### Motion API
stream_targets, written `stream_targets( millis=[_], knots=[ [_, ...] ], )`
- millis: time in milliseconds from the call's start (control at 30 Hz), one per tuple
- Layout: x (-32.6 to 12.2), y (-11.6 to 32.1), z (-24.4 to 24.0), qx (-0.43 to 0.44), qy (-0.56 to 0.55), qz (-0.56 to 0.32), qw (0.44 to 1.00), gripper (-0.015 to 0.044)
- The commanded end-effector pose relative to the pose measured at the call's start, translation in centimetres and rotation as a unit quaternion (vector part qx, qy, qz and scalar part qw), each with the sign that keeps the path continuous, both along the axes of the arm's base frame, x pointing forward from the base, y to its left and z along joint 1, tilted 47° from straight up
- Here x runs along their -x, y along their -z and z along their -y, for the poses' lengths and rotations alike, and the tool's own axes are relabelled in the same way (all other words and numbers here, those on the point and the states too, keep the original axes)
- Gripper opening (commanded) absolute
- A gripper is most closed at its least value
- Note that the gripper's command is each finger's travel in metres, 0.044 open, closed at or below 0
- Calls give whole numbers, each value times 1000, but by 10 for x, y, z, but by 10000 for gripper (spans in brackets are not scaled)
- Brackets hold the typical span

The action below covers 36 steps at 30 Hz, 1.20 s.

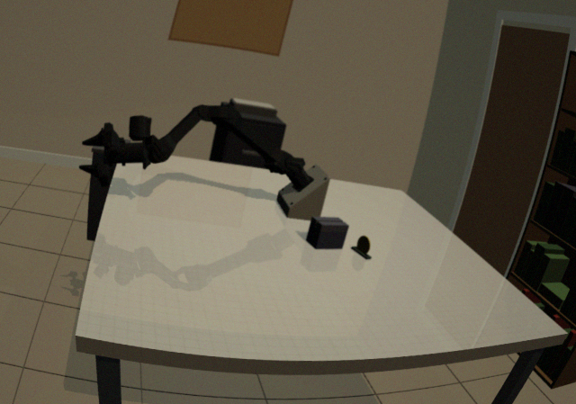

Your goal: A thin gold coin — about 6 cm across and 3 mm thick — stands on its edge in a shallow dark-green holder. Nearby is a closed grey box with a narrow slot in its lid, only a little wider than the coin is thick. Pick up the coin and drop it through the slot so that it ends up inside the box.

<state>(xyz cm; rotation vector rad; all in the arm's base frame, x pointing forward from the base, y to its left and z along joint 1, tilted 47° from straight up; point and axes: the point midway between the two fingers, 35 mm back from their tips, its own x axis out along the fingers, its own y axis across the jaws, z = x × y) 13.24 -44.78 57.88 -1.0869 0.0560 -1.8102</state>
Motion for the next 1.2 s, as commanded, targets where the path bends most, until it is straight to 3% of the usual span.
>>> stream_targets(
  millis=[0,100,267,733,1167],
  knots=[
    [-1,1,0,-1,-1,0,1000,374],
    [-18,13,6,-21,-22,1,1000,295],
    [-84,62,17,-97,-97,2,991,164],
    [-247,208,-22,-313,-239,-34,918,161],
    [-363,365,-155,-515,-319,-123,786,161]
  ],
)
